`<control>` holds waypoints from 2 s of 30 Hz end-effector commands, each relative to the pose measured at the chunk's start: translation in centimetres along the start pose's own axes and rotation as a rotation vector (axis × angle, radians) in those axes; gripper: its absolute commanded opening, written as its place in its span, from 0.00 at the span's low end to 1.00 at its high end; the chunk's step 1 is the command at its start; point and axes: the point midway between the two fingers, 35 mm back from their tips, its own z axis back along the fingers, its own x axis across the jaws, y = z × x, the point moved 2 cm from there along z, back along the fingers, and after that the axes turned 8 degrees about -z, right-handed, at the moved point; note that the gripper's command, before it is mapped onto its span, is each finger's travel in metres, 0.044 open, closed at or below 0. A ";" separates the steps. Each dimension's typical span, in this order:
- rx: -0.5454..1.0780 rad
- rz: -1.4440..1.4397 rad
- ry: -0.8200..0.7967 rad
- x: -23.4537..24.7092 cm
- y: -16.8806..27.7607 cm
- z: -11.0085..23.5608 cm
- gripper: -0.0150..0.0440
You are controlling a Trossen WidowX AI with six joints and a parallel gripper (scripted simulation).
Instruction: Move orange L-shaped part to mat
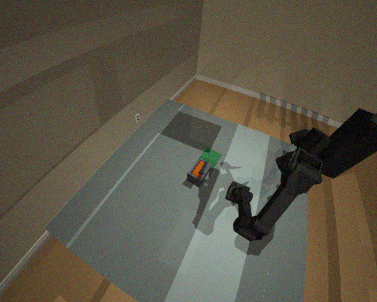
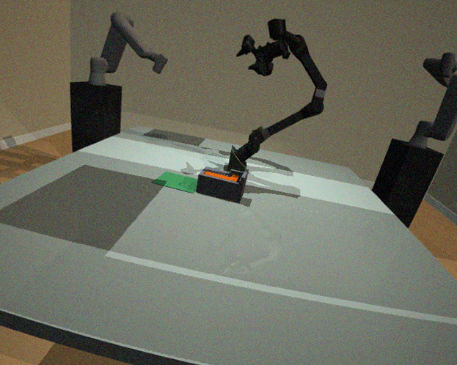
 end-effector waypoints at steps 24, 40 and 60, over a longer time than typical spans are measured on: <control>-0.870 -0.319 -0.398 -7.4 -35.2 10.6 0.56; -0.728 -0.434 -0.943 0.3 -44.4 15.7 0.56; -0.730 -0.433 -0.945 5.0 -50.4 12.7 0.56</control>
